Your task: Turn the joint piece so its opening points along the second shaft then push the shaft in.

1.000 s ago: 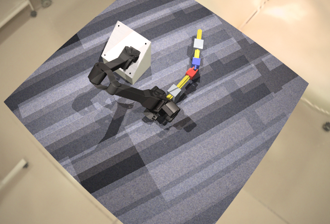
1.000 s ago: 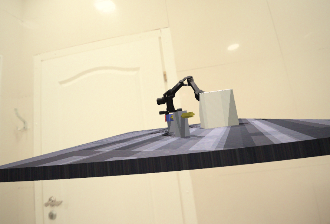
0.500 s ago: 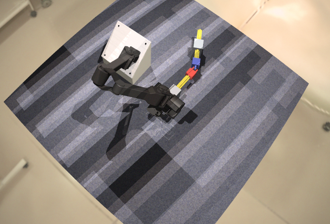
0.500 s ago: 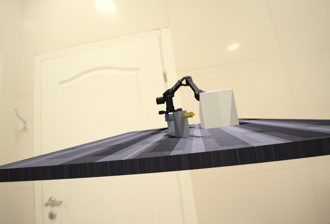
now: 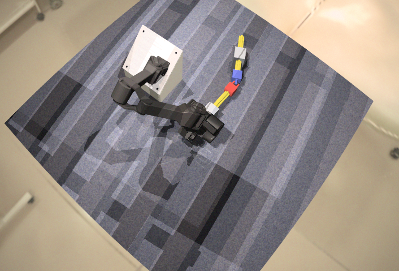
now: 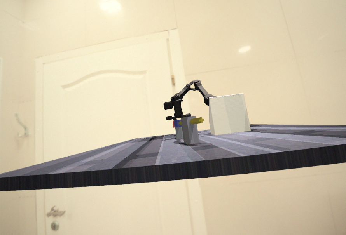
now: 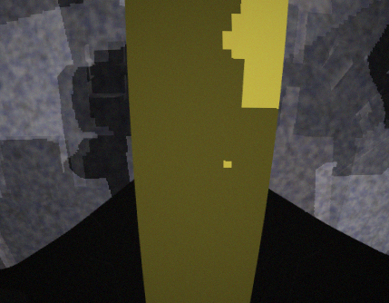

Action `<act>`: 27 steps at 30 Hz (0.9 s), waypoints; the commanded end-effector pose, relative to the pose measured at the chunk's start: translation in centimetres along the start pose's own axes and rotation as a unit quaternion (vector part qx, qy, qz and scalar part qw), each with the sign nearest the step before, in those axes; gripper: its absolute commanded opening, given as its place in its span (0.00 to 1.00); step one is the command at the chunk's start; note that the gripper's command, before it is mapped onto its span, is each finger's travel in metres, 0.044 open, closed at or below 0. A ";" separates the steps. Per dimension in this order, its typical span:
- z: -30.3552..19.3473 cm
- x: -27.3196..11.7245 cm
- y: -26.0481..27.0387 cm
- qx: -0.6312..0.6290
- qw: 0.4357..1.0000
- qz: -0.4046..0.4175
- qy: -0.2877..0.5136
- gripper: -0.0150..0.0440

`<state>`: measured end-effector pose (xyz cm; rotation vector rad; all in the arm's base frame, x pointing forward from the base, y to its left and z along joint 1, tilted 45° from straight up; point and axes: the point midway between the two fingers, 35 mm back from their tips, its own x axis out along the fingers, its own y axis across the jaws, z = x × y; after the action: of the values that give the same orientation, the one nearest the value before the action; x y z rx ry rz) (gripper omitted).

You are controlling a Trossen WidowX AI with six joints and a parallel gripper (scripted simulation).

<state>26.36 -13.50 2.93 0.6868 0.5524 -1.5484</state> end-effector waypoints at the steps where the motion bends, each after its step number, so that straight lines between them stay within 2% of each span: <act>1: 0.0 0.0 0.0 0.001 1.000 0.001 0.000 0.37; 6: 0.0 0.0 0.0 0.001 1.000 0.001 0.000 0.37; 20: 0.0 0.0 0.0 0.001 1.000 0.001 0.000 0.99; 27: 0.0 0.0 0.0 0.001 1.000 0.001 0.000 1.00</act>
<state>26.36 -13.51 2.93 0.6867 0.5523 -1.5483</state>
